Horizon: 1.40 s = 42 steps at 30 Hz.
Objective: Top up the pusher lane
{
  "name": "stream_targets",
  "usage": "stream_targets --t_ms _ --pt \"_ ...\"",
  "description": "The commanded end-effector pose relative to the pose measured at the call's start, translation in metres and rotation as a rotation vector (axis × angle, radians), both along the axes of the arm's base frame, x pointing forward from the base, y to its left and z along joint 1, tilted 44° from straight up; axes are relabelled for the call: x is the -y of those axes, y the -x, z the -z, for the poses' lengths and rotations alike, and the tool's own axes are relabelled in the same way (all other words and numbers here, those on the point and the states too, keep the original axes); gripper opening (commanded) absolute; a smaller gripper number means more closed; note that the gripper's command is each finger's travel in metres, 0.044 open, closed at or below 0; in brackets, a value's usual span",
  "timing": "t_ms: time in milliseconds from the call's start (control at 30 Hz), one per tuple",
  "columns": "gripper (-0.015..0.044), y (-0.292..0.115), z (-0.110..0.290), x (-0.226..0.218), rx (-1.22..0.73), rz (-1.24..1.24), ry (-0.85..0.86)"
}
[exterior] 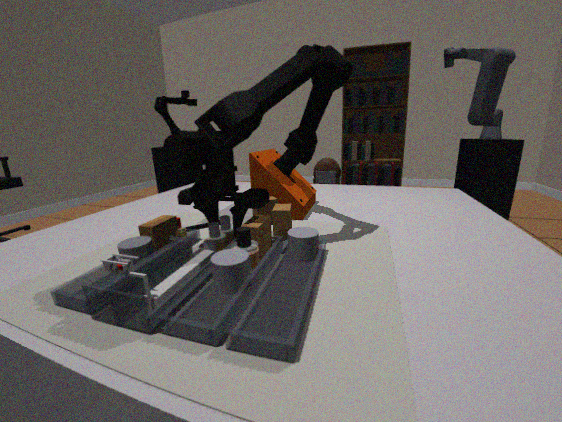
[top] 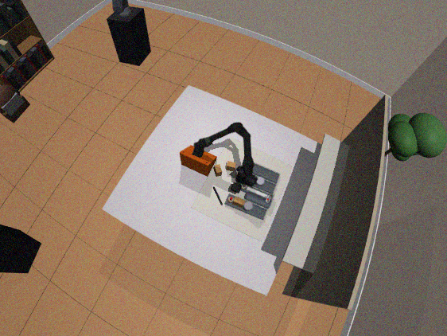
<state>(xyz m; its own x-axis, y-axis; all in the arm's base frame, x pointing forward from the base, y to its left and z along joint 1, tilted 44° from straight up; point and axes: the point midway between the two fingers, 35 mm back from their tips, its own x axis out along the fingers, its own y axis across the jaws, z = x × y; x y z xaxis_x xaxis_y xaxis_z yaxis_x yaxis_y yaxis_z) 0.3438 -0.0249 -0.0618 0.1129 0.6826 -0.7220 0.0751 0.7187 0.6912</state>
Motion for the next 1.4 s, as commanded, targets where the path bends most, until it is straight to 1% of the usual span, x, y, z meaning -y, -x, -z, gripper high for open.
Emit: stream_targets --t_ms 0,1033,1367 --pt "0.0000 -0.0011 -0.0014 -0.0010 0.010 0.000 -0.005" --pt "0.0000 0.0043 0.0002 -0.0007 0.010 0.000 -0.005" --pt "0.0263 0.0042 0.0006 -0.0008 0.010 0.000 -0.005"
